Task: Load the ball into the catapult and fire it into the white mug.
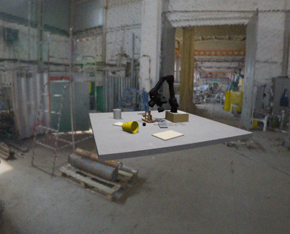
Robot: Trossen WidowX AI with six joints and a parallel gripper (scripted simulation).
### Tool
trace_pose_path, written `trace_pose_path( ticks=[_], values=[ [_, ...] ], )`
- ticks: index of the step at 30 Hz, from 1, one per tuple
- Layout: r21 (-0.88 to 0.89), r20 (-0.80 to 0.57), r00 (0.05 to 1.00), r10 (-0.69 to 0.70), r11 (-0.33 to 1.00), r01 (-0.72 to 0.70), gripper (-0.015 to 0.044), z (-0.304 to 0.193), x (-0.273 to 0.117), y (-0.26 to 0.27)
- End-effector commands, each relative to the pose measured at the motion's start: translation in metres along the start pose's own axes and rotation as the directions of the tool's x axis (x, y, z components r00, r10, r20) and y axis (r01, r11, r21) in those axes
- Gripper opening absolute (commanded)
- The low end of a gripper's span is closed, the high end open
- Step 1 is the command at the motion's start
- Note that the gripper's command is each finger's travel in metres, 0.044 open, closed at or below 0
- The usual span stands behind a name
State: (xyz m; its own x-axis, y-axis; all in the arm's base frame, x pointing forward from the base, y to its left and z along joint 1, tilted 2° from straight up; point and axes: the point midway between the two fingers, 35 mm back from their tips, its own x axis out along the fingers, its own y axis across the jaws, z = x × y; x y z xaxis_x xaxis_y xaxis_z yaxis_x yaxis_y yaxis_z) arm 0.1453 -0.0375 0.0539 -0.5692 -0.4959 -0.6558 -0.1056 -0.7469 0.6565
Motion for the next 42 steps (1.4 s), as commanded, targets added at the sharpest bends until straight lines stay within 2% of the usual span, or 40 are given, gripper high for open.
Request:
trace_pose_path(
  ticks=[1,2,10,20,32,42],
  values=[
    [0.005,-0.001,1.000,-0.003,1.000,0.003,0.0426,0.000,0.000,0.000],
    [0.018,-0.002,1.000,-0.014,1.000,0.014,0.0440,-0.001,-0.001,-0.001],
    [0.224,-0.040,0.984,-0.173,0.958,0.177,0.0440,-0.016,-0.011,-0.012],
    [0.442,-0.118,0.929,-0.352,0.819,0.366,0.0440,-0.039,-0.029,-0.020],
    [0.644,-0.239,0.806,-0.542,0.533,0.549,0.0440,-0.068,-0.060,-0.023],
    [0.734,-0.354,0.669,-0.654,0.249,0.632,0.0440,-0.091,-0.090,-0.015]
  ],
)
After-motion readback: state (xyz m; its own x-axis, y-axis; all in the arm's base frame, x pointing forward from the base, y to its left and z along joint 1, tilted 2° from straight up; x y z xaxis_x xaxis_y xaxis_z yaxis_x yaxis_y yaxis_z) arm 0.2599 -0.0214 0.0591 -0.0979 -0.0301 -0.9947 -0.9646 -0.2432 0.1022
